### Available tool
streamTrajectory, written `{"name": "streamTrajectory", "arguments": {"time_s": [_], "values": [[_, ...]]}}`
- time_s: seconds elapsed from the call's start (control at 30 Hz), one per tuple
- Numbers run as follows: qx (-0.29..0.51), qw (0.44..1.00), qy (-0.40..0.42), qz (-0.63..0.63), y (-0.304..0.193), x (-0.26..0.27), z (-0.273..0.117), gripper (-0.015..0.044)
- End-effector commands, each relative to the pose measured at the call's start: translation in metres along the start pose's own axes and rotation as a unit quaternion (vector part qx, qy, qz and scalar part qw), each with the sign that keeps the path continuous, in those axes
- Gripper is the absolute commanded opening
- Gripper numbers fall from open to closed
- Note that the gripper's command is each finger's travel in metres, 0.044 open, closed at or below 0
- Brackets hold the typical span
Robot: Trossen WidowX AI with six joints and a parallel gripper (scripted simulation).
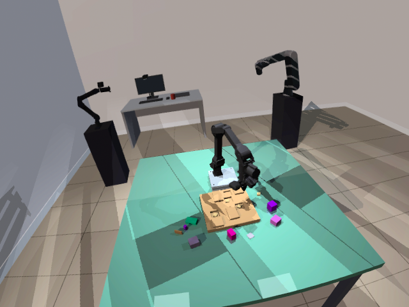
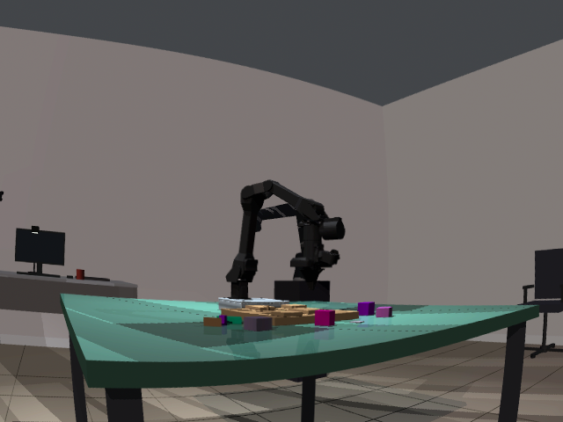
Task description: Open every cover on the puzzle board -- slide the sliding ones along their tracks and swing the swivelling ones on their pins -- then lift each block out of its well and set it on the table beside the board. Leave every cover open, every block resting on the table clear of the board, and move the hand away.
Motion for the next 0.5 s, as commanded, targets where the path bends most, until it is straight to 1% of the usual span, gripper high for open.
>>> {"name": "streamTrajectory", "arguments": {"time_s": [0.0,0.23,0.47], "values": [[-0.001,0.996,0.0,-0.086,-0.011,-0.018,0.0,0.0],[0.002,0.969,-0.003,-0.247,-0.034,-0.049,0.0,0.0],[0.006,0.918,-0.004,-0.396,-0.061,-0.075,0.001,0.0]]}}
Point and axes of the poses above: the point midway between the two fingers, 35 mm back from their tips, its own z axis out along the fingers, its own x axis across the jaws, y = z × x, the point moved 8 cm from there along -z, back along the fingers, and after that the axes turned 6 degrees about -z, right-handed, at the moved point
